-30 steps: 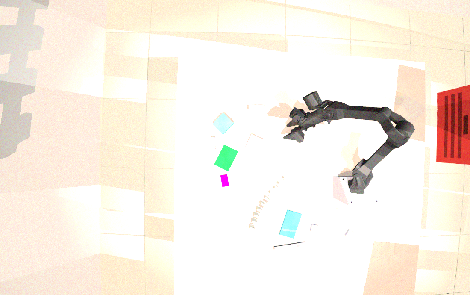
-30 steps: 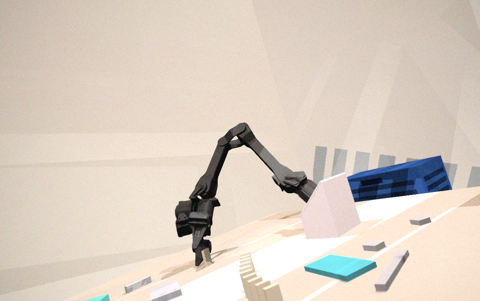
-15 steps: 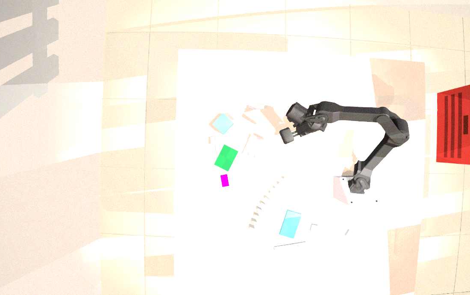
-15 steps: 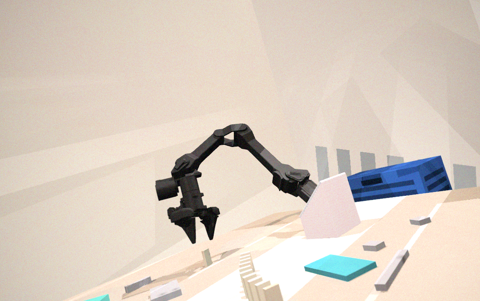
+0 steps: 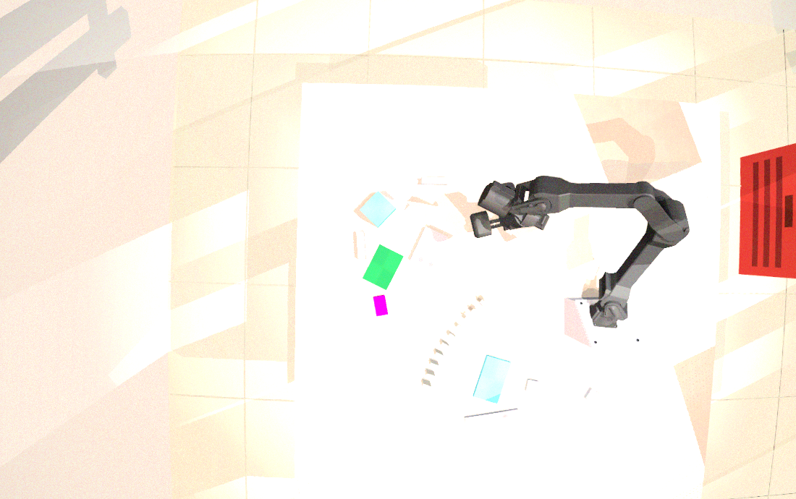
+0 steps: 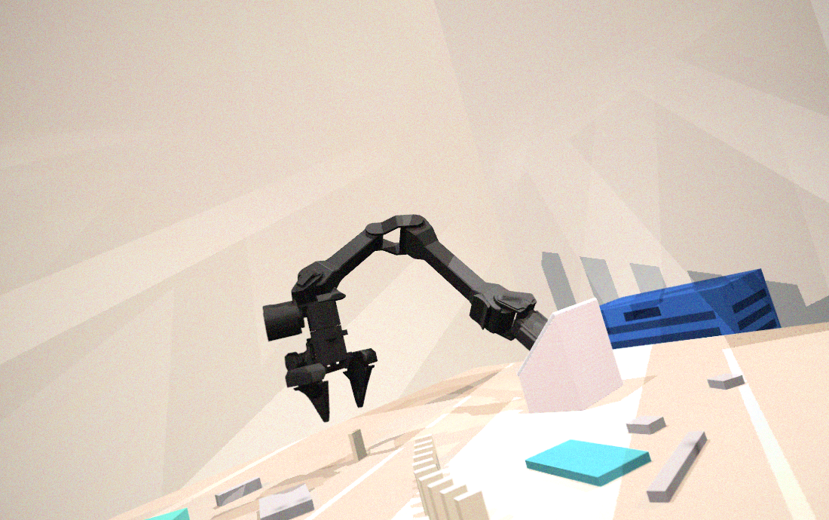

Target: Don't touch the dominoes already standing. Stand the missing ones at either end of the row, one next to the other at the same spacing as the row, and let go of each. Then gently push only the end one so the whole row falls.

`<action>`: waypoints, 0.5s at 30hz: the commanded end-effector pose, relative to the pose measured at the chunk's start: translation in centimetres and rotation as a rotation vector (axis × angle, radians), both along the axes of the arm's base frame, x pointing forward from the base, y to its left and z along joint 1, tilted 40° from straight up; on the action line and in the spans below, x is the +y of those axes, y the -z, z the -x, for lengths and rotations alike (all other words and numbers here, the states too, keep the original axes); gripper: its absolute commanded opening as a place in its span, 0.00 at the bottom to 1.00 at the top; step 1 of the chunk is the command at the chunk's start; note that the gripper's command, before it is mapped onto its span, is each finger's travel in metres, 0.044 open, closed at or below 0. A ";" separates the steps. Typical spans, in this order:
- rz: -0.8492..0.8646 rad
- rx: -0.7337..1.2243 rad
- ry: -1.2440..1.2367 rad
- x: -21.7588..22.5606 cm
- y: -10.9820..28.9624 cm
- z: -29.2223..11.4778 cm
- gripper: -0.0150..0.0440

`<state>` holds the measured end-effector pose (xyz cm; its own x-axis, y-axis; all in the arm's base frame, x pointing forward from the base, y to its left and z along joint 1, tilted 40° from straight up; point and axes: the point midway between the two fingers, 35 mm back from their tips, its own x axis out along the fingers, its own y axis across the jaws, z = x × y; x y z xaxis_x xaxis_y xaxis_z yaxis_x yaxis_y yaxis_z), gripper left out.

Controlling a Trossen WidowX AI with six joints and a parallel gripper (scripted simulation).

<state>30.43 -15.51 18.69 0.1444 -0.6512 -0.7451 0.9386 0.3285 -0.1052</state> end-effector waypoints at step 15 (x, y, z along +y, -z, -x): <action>-0.005 0.035 0.005 -3.3 4.6 0.0 1.00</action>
